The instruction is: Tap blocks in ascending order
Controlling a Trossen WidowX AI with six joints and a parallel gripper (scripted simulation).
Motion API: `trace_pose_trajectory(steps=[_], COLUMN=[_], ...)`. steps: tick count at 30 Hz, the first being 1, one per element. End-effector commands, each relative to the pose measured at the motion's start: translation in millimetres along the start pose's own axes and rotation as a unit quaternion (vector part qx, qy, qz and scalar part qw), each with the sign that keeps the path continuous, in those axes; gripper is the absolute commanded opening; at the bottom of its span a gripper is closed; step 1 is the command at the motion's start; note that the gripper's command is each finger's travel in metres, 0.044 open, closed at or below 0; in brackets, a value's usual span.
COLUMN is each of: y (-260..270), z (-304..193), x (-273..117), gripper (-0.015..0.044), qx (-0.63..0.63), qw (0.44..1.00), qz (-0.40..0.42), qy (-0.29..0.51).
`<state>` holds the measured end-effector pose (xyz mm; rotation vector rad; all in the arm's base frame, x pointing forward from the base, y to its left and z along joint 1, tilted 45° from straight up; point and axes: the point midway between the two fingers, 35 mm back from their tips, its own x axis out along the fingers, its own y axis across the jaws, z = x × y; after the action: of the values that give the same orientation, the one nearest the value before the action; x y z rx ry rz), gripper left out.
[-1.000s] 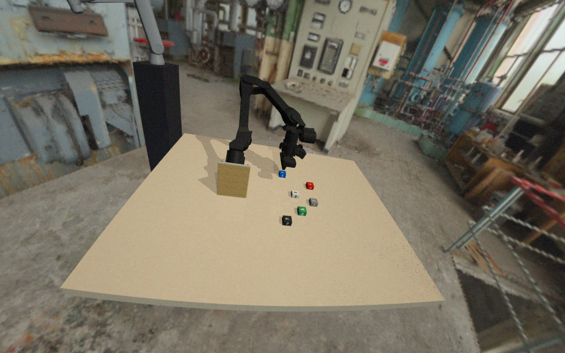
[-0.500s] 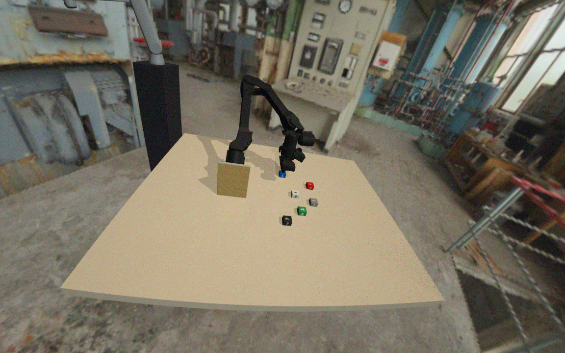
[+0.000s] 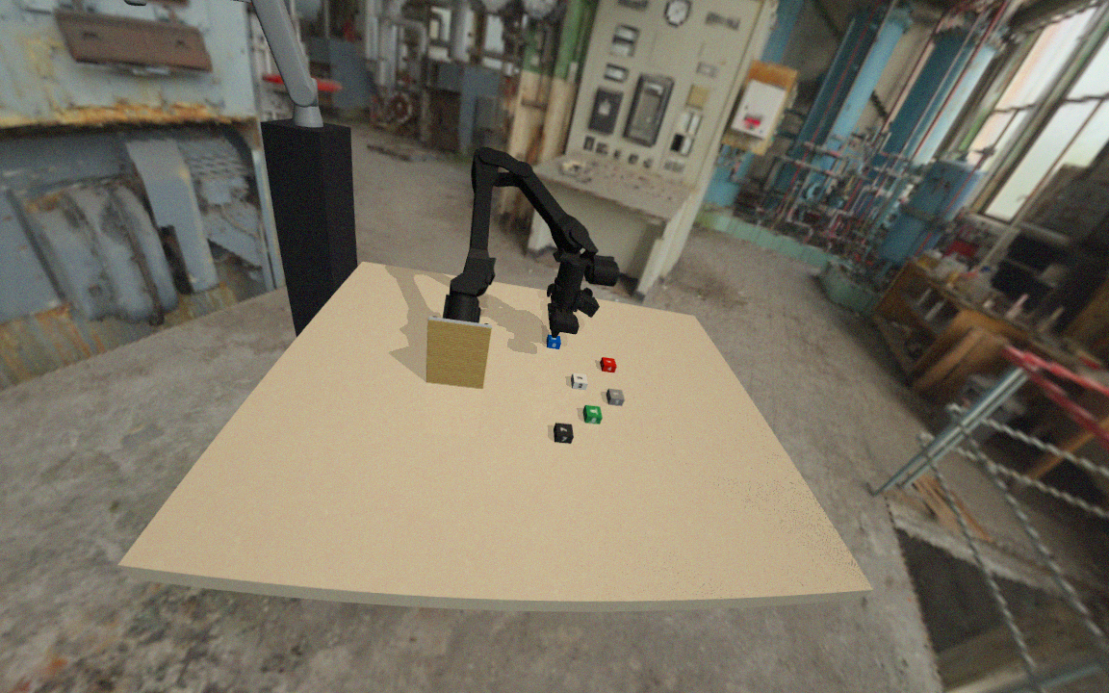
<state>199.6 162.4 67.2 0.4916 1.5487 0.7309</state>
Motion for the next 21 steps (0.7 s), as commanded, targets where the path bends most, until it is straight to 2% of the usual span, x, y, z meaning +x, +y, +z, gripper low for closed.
trace_pose_trajectory(steps=[1, 4, 10, 18, 21], y=[2.2, 1.5, 1.0, 0.3, -13.6], z=[2.1, 3.4, 2.0, 3.3, 27.3], x=[-11.4, -19.6, -90.0, -92.5, -97.2], gripper=[0.0020, 0.0020, 0.0020, 0.0020, 0.0020], qx=[-0.005, -0.004, -0.004, -0.004, -0.004], qw=[1.000, 1.000, 1.000, 1.000, 1.000], qz=[0.003, 0.001, 0.000, 0.000, -0.001], qy=[-0.005, -0.005, -0.004, -0.004, -0.005])
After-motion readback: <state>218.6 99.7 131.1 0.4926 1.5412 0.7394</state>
